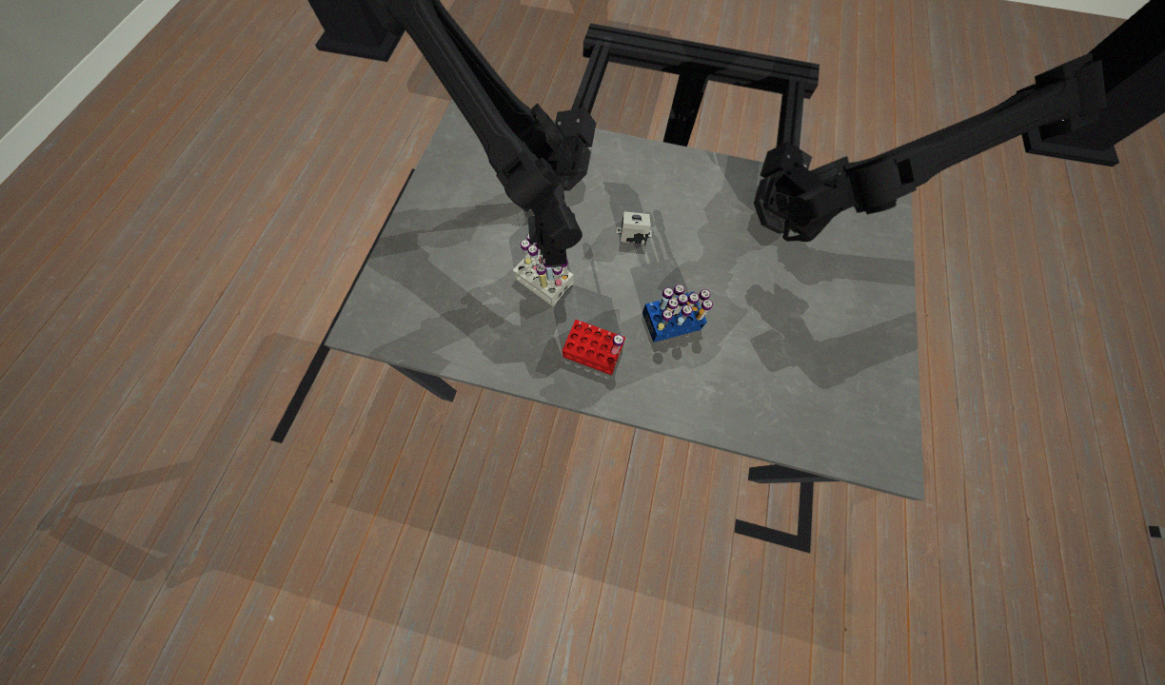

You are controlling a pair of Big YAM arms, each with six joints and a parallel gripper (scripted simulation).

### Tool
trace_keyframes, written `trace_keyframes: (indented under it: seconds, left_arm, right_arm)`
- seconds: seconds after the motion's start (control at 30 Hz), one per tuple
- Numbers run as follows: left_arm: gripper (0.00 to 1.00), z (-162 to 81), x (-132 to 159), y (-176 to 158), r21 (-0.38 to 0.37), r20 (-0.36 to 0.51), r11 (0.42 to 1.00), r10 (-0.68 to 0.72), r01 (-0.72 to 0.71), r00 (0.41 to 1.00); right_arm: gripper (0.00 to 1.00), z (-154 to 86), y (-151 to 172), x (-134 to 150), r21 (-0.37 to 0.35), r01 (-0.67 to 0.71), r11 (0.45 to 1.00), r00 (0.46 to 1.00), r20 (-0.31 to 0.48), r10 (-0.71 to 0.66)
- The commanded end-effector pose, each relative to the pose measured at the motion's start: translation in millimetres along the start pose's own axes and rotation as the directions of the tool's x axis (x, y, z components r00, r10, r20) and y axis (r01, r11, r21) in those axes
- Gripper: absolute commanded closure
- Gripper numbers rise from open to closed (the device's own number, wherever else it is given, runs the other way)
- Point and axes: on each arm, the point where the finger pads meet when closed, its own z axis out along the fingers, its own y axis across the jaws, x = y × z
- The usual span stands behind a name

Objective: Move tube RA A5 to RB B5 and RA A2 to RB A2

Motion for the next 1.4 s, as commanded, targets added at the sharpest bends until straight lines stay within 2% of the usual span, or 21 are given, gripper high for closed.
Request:
trace_keyframes:
  seconds: [0.0, 1.0, 1.03, 1.37]
  left_arm:
    - [0.7, -9.5, 0.7, 7.9, -0.024, 0.009, 1.0, -0.009, 0.009, 1.0]
    - [0.7, -9.5, 0.7, 7.9, -0.024, 0.009, 1.0, -0.009, 0.009, 1.0]
    - [0.7, -9.5, 0.7, 7.9, -0.024, 0.009, 1.0, -0.009, 0.009, 1.0]
    - [0.7, -9.5, 0.7, 7.9, -0.024, 0.009, 1.0, -0.009, 0.009, 1.0]
  right_arm:
    - [1.0, 7.2, -0.9, 4.1, 0.008, 0.011, 1.0, 1.0, -0.02, -0.011]
    - [1.0, 7.2, -0.9, 4.1, 0.008, 0.011, 1.0, 1.0, -0.02, -0.011]
    - [0.76, 7.2, -0.9, 4.1, 0.008, 0.011, 1.0, 1.0, -0.02, -0.011]
    - [0.76, 7.2, -0.9, 4.1, 0.008, 0.011, 1.0, 1.0, -0.02, -0.011]
